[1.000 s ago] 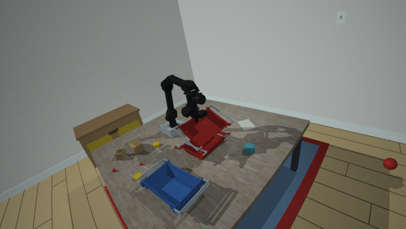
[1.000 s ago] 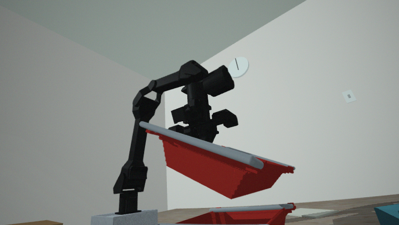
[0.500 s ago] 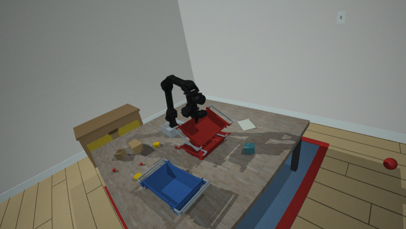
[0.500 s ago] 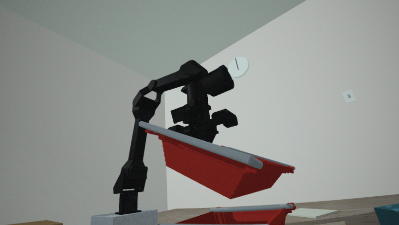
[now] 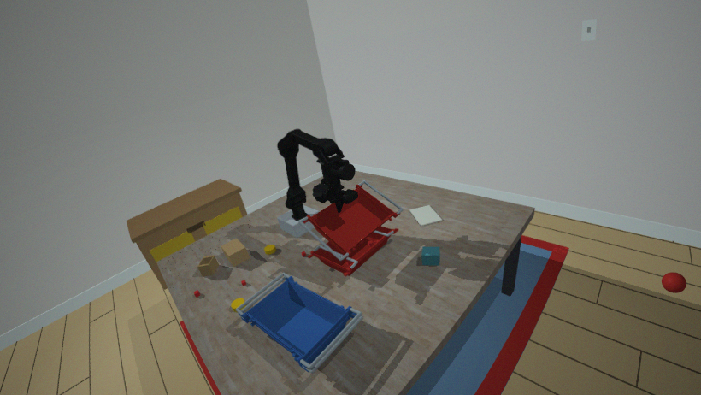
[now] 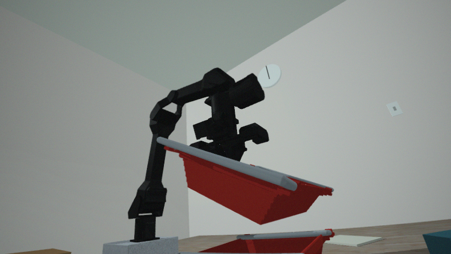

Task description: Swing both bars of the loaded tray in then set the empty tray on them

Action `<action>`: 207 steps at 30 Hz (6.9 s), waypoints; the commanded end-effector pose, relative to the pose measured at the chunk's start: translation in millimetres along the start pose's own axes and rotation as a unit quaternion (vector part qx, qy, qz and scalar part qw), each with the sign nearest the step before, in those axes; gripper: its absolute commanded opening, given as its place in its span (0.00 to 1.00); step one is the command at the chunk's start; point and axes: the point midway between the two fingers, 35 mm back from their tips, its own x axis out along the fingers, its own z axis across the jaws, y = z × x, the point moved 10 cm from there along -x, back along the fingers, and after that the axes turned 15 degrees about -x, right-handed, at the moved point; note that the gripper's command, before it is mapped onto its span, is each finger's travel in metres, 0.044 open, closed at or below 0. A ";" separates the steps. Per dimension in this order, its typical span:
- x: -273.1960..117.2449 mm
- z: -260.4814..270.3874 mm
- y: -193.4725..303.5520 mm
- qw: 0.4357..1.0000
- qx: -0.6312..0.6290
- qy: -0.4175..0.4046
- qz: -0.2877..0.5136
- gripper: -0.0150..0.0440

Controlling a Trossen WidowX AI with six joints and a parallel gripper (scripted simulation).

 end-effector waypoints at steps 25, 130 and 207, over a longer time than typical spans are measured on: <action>16.9 -0.7 0.3 1.000 -0.003 -0.012 -0.003 0.25; 95.6 -32.1 8.2 1.000 -0.003 -0.011 -0.003 0.25; 105.2 -33.4 8.4 1.000 -0.003 -0.011 -0.003 0.25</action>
